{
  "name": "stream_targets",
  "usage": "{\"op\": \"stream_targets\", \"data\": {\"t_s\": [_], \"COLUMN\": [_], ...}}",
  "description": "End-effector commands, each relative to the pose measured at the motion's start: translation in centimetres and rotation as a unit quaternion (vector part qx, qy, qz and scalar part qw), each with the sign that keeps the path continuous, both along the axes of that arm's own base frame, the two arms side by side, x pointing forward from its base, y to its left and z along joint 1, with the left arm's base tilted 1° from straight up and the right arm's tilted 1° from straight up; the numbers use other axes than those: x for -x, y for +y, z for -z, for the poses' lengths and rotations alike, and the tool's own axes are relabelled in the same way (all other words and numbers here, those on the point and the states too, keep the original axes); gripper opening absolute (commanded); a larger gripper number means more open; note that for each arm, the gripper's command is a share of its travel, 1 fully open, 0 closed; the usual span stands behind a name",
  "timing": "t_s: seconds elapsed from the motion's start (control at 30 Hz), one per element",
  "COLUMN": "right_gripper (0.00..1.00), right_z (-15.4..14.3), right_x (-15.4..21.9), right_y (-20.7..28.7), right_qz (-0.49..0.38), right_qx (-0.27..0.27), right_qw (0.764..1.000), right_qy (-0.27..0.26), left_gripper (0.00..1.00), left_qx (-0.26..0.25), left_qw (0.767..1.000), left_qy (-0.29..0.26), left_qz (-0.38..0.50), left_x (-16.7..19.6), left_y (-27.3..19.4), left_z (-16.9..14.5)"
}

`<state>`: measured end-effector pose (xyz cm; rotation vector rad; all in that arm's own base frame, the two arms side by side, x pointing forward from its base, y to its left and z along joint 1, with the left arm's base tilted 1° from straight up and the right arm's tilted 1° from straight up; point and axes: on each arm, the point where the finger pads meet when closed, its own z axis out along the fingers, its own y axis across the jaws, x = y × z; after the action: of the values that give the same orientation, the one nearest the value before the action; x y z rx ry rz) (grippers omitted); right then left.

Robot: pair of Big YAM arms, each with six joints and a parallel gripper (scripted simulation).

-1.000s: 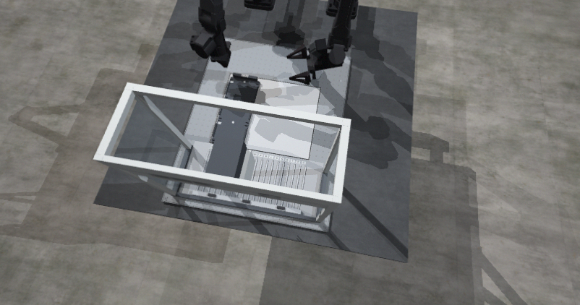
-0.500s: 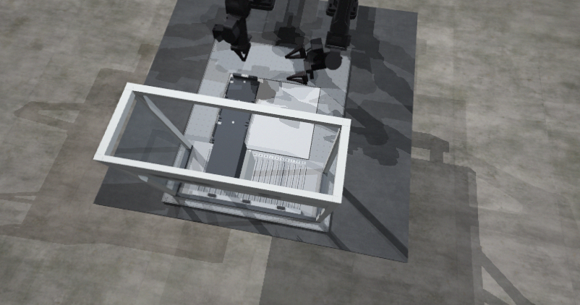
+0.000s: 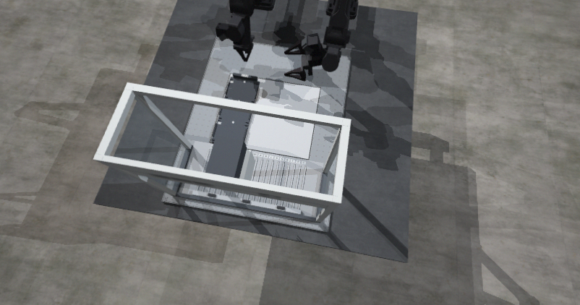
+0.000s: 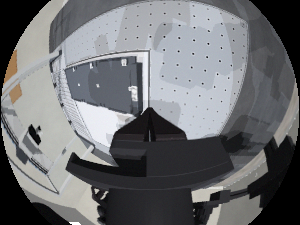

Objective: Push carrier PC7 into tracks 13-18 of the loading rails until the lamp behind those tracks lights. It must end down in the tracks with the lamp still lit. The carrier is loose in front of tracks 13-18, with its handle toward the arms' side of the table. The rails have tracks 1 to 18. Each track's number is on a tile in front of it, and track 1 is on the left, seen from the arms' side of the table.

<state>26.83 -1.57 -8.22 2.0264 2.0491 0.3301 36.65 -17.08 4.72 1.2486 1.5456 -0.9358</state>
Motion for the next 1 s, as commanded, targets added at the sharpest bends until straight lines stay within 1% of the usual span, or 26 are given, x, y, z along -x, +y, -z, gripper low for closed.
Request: {"op": "stream_targets", "data": {"t_s": [0.0, 0.47, 0.53, 0.57, 0.73, 0.8, 0.87, 0.97], "right_gripper": [0.00, 0.00, 0.00, 0.00, 0.00, 0.00, 0.00, 0.00], "right_z": [-0.7, -0.6, -0.6, -0.6, -0.6, 0.0, 1.0, 2.0], "right_x": [-1.2, -1.2, -1.2, -1.2, -1.5, -1.8, -1.1, -1.0], "right_y": [0.3, 0.0, 0.0, 0.0, 0.2, 0.3, 0.3, 0.3], "right_qz": [0.003, 0.008, 0.008, 0.008, 0.004, 0.009, 0.008, 0.008], "right_qx": [0.000, -0.001, -0.001, -0.001, 0.000, -0.002, -0.002, -0.002], "right_qw": [1.000, 1.000, 1.000, 1.000, 1.000, 1.000, 1.000, 1.000], "right_qy": [-0.023, -0.018, -0.018, -0.018, -0.024, -0.022, -0.017, -0.017], "left_gripper": [1.00, 1.00, 1.00, 1.00, 1.00, 1.00, 1.00, 1.00], "left_qx": [-0.027, -0.054, -0.054, -0.059, -0.067, -0.070, -0.073, -0.076], "left_qw": [0.998, 0.995, 0.995, 0.993, 0.990, 0.989, 0.987, 0.984], "left_qy": [-0.043, -0.017, -0.017, -0.019, -0.018, -0.020, -0.024, -0.026], "left_qz": [0.043, 0.087, 0.087, 0.100, 0.119, 0.130, 0.141, 0.159], "left_x": [-1.1, 1.9, 1.9, 2.3, 3.1, 3.5, 3.7, 3.9], "left_y": [-0.8, -1.3, -1.3, -1.4, -1.6, -1.7, -1.8, -1.9], "left_z": [-2.4, -5.0, -5.0, -5.8, -7.4, -8.1, -8.8, -9.5]}}
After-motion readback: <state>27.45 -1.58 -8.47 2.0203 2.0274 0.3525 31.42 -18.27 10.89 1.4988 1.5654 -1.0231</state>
